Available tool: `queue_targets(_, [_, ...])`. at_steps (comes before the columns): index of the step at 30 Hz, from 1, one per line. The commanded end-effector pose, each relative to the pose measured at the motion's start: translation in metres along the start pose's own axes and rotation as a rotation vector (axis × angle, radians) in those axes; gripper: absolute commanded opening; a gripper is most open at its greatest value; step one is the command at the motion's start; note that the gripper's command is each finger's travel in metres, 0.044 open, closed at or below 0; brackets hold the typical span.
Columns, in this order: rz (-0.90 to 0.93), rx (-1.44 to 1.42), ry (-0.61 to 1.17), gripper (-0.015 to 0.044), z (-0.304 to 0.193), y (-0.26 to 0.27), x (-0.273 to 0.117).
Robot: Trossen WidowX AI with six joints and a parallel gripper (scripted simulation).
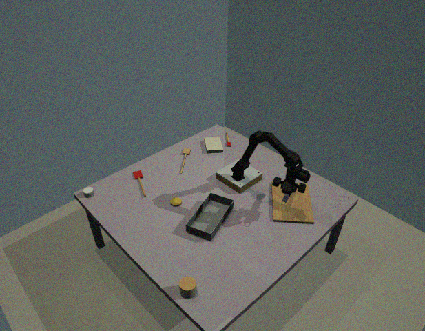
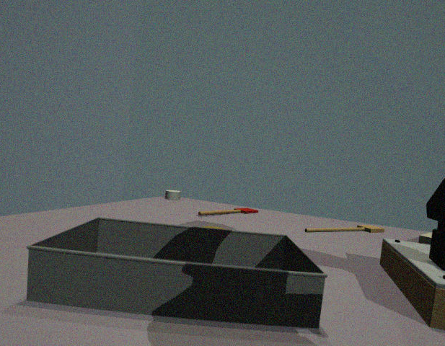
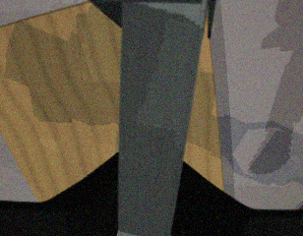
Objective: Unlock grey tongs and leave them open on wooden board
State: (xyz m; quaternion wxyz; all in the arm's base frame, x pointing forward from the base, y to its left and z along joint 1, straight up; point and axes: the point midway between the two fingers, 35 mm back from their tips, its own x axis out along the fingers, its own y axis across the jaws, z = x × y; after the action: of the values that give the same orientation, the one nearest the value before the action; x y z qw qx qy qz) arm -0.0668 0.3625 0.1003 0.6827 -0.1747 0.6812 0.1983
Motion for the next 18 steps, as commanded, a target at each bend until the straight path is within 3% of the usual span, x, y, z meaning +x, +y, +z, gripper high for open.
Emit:
queue_targets(1, [0.003,-0.073,0.005,-0.015,-0.02,0.008,-0.001])
queue_targets(11, [0.005,-0.27,0.008,-0.015,-0.078,0.022,-0.002])
queue_targets(18, [0.004,-0.283,0.004,-0.015,-0.082,0.023,-0.002])
